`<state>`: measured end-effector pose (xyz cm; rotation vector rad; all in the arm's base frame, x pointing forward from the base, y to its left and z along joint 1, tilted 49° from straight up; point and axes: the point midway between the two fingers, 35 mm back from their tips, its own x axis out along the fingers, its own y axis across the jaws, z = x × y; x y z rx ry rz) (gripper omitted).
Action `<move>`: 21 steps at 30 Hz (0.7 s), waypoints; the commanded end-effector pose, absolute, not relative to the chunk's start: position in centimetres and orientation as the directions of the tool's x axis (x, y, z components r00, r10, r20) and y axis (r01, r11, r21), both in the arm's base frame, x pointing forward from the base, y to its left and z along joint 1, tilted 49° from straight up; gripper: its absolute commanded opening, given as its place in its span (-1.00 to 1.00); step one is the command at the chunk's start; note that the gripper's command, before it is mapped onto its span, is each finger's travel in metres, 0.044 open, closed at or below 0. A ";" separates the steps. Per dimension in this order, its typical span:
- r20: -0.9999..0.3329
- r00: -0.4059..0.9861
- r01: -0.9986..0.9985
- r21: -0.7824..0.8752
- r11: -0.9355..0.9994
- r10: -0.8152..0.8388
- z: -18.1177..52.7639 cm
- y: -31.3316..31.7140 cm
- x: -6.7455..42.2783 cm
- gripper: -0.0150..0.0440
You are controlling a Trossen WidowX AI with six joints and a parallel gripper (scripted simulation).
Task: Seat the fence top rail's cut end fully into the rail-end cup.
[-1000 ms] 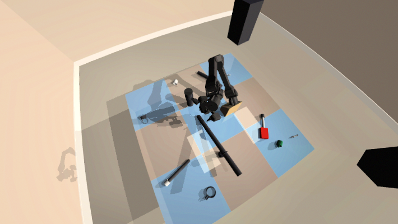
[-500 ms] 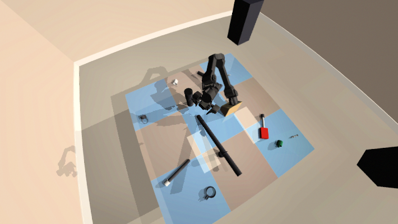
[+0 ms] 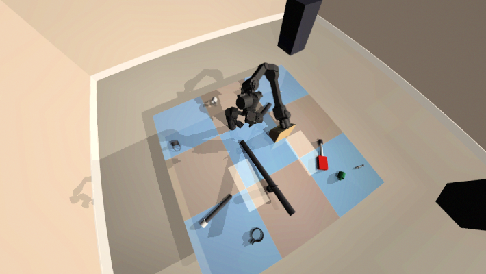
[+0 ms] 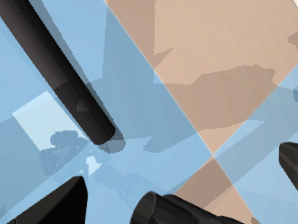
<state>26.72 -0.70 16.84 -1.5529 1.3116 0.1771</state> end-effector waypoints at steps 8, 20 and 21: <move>-0.696 0.404 -0.875 -0.104 -0.473 -0.594 20.4 -5.6 22.1 1.00; -0.696 0.404 -0.875 -0.104 -0.473 -0.594 20.4 -5.6 22.1 1.00; -0.696 0.404 -0.875 -0.104 -0.473 -0.594 20.4 -5.6 22.1 1.00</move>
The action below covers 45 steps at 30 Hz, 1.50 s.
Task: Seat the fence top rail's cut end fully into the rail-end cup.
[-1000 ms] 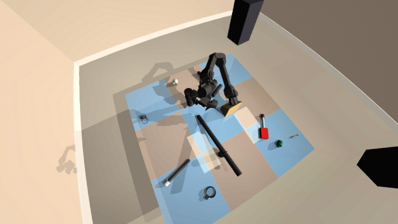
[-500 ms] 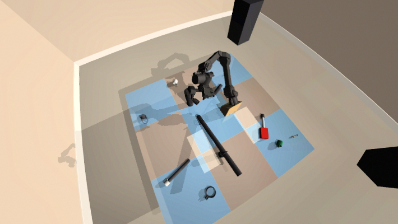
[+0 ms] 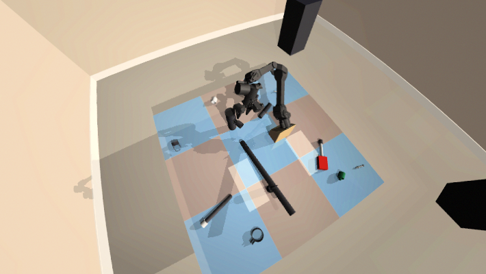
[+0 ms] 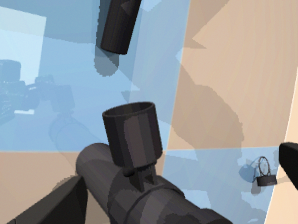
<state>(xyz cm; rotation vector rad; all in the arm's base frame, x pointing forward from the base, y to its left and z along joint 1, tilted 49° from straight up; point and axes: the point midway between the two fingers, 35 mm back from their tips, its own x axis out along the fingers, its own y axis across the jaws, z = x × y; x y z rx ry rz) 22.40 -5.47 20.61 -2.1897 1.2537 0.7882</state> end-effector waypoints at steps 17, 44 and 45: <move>-0.694 0.406 -0.875 -0.106 -0.473 -0.594 17.0 -9.4 21.9 1.00; -0.695 0.406 -0.875 -0.108 -0.472 -0.594 14.0 -11.9 23.9 1.00; -0.695 0.406 -0.875 -0.108 -0.472 -0.594 13.9 -12.0 23.9 1.00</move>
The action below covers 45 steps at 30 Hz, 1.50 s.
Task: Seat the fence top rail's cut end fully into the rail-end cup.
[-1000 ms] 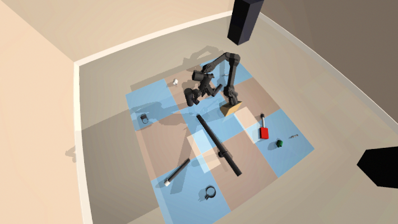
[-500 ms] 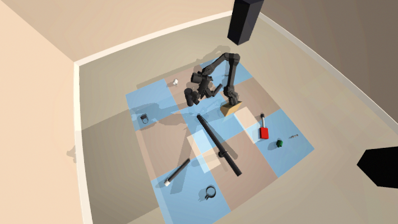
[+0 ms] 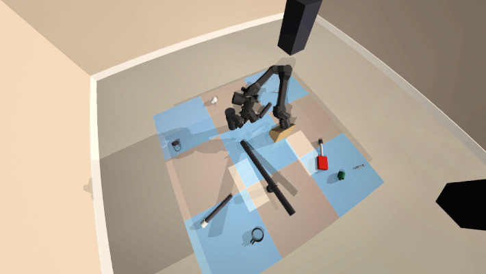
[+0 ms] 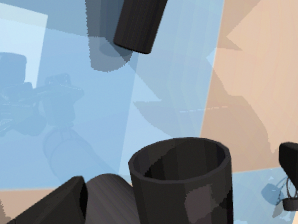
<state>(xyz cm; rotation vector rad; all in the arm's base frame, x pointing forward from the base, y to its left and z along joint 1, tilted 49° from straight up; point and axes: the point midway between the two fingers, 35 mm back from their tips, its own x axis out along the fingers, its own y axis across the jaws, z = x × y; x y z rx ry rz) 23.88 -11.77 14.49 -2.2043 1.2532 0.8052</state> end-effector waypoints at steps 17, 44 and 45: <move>-0.691 0.408 -0.874 -0.107 -0.474 -0.597 12.5 -13.4 24.5 0.73; -0.645 0.421 -0.896 -0.188 -0.402 -0.638 12.2 -13.4 25.7 -0.49; -0.640 0.422 -0.898 -0.196 -0.394 -0.642 12.2 -13.3 25.8 -0.49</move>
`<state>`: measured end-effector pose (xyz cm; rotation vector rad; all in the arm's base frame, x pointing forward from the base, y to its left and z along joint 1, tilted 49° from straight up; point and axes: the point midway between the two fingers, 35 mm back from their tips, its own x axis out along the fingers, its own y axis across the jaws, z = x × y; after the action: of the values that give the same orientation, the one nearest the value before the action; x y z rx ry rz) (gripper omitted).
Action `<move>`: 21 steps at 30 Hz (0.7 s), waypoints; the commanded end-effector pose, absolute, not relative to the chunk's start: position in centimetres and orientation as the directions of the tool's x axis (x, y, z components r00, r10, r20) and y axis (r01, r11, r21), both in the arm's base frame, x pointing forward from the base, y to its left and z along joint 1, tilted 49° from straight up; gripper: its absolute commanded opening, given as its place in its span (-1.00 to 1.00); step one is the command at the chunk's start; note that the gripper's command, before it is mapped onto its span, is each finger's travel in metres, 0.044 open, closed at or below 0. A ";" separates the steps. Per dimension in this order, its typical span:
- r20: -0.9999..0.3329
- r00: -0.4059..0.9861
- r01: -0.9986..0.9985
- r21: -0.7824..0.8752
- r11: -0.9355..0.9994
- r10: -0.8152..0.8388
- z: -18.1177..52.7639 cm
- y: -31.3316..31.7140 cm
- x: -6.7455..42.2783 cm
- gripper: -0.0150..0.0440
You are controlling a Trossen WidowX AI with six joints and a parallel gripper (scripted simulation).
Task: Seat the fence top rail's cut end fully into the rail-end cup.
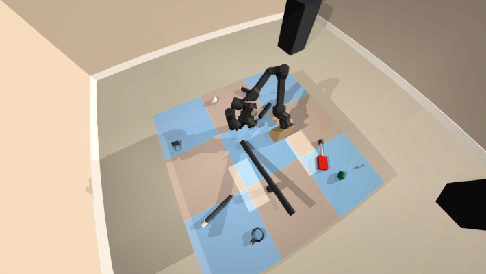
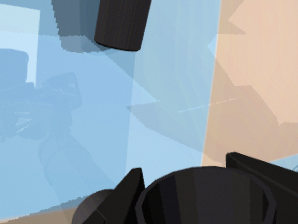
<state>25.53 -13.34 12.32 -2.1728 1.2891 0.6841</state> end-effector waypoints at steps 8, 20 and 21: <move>-0.615 0.425 -0.903 -0.240 -0.356 -0.664 12.1 -13.3 26.4 -0.49; -0.576 0.426 -0.904 -0.308 -0.297 -0.698 12.1 -13.4 27.4 -0.49; -0.575 0.426 -0.904 -0.311 -0.295 -0.699 12.1 -13.4 27.4 -0.49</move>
<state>27.20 -13.37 12.12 -2.0963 1.3421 0.4707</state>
